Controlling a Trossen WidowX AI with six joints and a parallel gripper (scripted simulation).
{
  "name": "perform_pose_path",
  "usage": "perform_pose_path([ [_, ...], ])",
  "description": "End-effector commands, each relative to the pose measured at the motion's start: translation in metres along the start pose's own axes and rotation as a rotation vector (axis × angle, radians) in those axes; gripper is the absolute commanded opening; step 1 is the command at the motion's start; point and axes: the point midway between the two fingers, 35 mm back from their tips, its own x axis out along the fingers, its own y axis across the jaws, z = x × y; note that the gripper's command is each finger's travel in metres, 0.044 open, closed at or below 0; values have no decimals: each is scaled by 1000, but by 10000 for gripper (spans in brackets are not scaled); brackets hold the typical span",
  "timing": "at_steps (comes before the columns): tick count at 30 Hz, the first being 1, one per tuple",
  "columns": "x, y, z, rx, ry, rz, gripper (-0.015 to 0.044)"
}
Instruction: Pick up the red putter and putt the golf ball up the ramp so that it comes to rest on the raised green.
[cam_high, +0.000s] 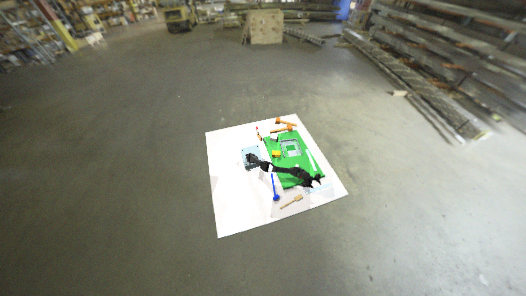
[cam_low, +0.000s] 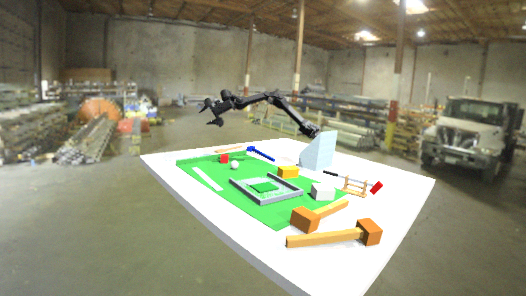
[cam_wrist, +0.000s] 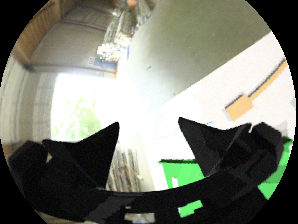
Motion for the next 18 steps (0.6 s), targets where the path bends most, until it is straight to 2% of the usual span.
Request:
perform_pose_path([
  [1, 0, 0, -1, -3, 3, -1, 426],
  [5, -3, -3, -32, -85, 68, -12, 440],
  [10, -18, -10, -104, -290, 228, -21, 440],
  [18, -63, -19, -212, -622, 470, 28, 440],
])
